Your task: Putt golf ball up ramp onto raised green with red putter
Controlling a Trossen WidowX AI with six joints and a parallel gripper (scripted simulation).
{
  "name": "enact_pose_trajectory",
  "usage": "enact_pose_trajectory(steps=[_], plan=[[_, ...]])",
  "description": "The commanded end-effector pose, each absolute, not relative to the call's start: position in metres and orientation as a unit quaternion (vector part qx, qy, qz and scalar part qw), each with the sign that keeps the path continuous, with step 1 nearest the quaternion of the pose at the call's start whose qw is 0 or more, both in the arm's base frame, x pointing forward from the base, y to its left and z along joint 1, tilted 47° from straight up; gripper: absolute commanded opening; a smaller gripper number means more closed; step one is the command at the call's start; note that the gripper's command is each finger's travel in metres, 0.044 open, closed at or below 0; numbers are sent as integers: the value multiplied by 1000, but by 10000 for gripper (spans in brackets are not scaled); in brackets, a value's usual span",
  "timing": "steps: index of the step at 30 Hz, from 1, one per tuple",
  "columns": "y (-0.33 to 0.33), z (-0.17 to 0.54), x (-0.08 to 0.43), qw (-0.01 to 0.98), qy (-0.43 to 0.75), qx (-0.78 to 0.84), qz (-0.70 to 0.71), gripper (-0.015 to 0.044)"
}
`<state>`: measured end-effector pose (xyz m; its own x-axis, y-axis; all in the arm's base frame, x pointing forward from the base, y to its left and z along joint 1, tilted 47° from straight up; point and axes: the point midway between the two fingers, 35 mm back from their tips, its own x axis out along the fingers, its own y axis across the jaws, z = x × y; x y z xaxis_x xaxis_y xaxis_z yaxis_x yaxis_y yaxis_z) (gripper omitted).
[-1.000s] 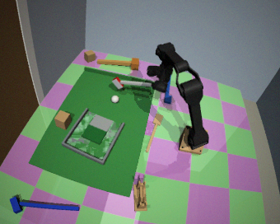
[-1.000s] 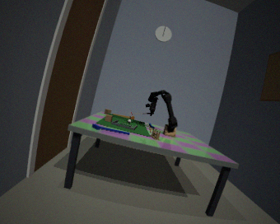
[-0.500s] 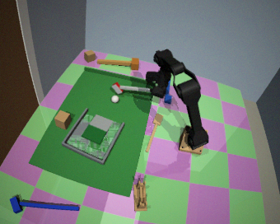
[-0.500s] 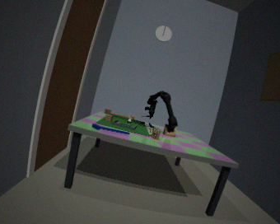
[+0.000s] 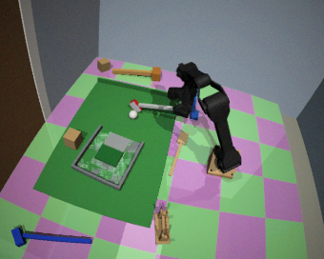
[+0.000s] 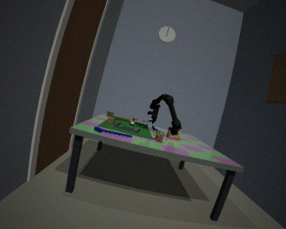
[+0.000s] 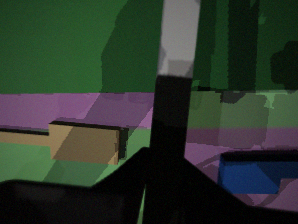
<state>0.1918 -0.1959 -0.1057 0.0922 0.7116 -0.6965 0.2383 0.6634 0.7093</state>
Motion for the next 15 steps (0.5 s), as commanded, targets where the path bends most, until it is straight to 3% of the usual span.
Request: enact_pose_trajectory(steps=[1,15], plan=[[-196,-106,192,642,648,366,184,0],[-205,-116,189,642,647,368,183,0]])
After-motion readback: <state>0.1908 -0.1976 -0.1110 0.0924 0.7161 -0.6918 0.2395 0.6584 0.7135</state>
